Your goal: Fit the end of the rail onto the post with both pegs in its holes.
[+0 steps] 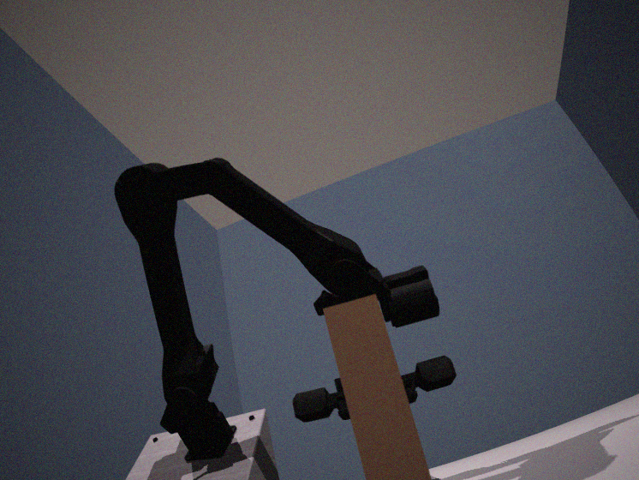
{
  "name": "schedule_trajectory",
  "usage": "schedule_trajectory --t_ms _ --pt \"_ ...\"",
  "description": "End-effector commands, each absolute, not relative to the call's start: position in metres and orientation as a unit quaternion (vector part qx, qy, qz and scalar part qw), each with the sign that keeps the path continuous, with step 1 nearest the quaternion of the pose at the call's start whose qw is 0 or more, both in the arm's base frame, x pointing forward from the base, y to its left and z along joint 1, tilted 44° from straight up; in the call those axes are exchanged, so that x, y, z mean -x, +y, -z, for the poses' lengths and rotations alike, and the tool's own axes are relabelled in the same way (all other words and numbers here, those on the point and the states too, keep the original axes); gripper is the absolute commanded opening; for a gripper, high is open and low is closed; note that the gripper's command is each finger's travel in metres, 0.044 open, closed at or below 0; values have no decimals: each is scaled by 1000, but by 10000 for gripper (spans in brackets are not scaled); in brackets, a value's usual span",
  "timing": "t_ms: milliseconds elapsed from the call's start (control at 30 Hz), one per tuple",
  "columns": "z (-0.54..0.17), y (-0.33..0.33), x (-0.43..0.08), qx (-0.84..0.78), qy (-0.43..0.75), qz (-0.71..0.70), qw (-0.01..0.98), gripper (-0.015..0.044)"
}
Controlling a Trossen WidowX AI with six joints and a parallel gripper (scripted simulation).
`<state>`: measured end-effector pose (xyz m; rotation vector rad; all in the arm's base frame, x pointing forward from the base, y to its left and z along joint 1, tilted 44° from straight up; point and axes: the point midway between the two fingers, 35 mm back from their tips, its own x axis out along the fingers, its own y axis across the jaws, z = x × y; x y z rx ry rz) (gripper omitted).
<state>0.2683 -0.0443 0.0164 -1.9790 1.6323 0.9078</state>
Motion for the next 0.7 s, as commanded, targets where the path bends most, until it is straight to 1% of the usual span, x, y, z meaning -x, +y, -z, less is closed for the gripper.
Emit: schedule_trajectory --t_ms 0,667 --pt "-20 -39 -272 714 581 -327 215 0" --pt "-27 -32 -271 714 581 -327 215 0"
